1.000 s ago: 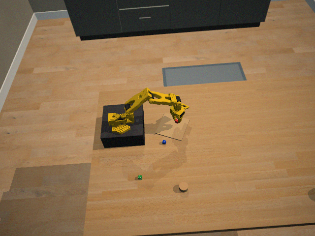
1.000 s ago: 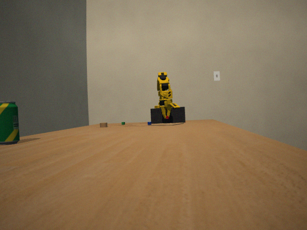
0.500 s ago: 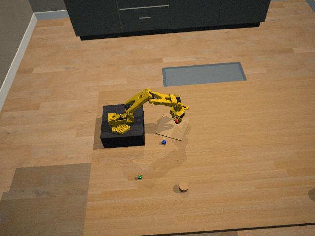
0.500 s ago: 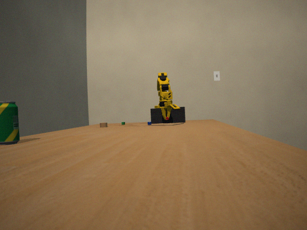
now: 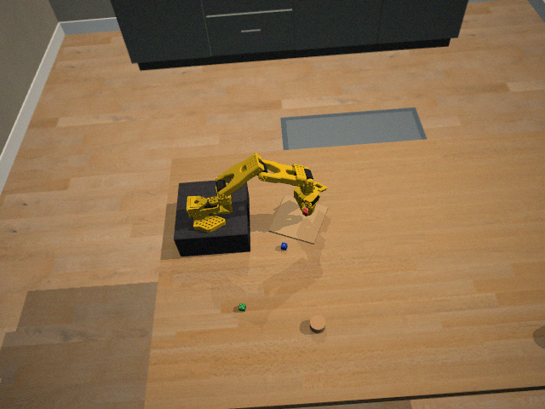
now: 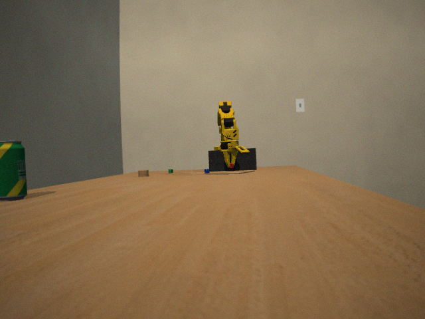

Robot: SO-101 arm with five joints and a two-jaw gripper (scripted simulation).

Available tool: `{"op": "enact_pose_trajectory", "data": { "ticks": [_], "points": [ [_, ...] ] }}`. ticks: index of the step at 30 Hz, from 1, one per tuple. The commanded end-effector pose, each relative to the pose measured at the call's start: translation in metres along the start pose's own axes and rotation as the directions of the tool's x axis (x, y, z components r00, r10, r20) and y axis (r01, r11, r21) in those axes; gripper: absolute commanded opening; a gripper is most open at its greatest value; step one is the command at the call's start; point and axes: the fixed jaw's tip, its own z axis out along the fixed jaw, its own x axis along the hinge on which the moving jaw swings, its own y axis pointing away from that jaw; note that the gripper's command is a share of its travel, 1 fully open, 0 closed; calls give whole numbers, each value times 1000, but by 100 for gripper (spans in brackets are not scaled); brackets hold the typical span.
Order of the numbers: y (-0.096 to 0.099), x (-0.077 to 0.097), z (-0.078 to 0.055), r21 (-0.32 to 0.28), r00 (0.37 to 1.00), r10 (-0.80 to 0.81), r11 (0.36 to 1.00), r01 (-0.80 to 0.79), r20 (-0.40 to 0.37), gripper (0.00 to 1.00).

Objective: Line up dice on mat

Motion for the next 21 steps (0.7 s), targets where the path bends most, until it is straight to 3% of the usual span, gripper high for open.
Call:
{"op": "enact_pose_trajectory", "data": {
  "ticks": [1, 21],
  "points": [
    [1, -1, 4, -2, 1000, -1, 1000, 1, 0, 0],
    [1, -1, 10, -2, 1000, -1, 1000, 1, 0, 0]
  ]
}}
